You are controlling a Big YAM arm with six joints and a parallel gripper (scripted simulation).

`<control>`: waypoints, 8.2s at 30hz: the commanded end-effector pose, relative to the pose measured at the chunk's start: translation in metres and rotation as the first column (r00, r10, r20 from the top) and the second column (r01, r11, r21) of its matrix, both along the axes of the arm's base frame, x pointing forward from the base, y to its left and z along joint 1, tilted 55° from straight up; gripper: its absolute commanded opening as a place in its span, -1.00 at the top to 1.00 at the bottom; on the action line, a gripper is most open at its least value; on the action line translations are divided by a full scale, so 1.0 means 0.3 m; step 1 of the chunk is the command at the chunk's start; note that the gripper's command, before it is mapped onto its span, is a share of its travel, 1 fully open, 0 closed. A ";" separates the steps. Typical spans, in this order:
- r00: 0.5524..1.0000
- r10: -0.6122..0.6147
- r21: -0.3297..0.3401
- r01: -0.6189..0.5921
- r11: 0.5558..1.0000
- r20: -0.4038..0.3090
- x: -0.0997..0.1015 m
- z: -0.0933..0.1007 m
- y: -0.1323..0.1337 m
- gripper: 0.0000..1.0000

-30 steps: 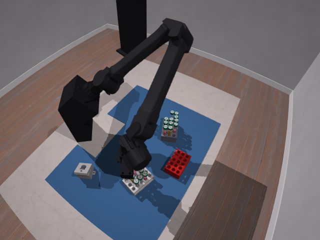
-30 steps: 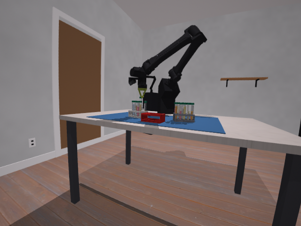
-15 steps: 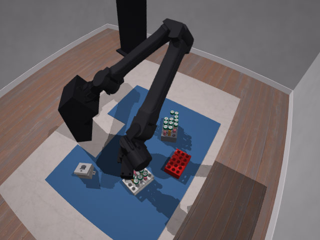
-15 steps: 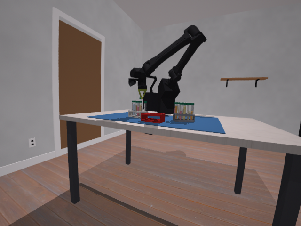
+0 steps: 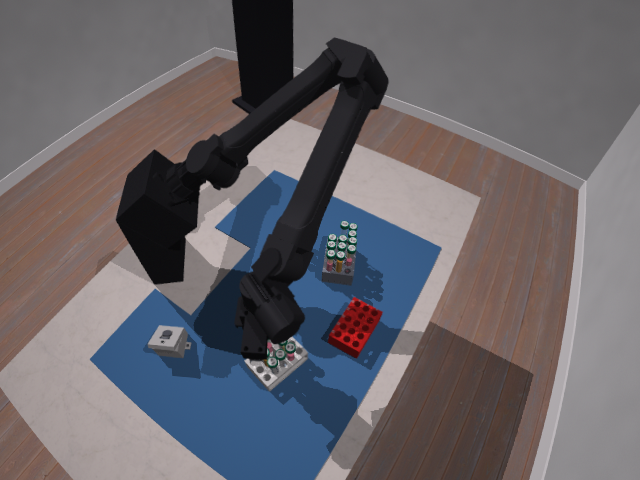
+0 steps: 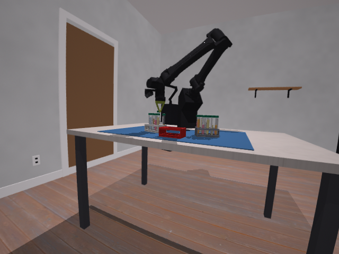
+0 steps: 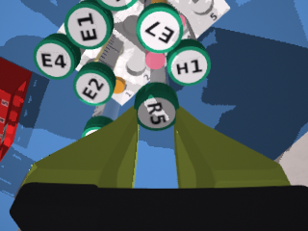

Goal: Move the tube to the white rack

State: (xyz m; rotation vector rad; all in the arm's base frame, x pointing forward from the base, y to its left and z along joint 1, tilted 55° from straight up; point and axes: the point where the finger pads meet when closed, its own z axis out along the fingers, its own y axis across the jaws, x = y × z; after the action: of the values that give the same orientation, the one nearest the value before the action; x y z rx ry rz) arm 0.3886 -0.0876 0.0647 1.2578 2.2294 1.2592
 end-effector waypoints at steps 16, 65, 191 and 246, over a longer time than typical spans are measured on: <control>1.000 0.009 0.001 -0.009 1.000 0.002 0.027 -0.017 0.031 1.00; 1.000 -0.002 -0.008 0.002 1.000 0.014 0.051 -0.020 0.028 0.40; 0.721 0.619 -0.632 -0.328 0.702 0.313 -0.018 0.475 0.342 1.00; 0.999 -0.005 -0.019 0.006 1.000 0.033 0.035 0.352 0.112 1.00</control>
State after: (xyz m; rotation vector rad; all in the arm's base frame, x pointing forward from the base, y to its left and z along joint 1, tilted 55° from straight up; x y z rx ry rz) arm 0.3914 -0.0363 0.1707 1.2610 2.2230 1.2715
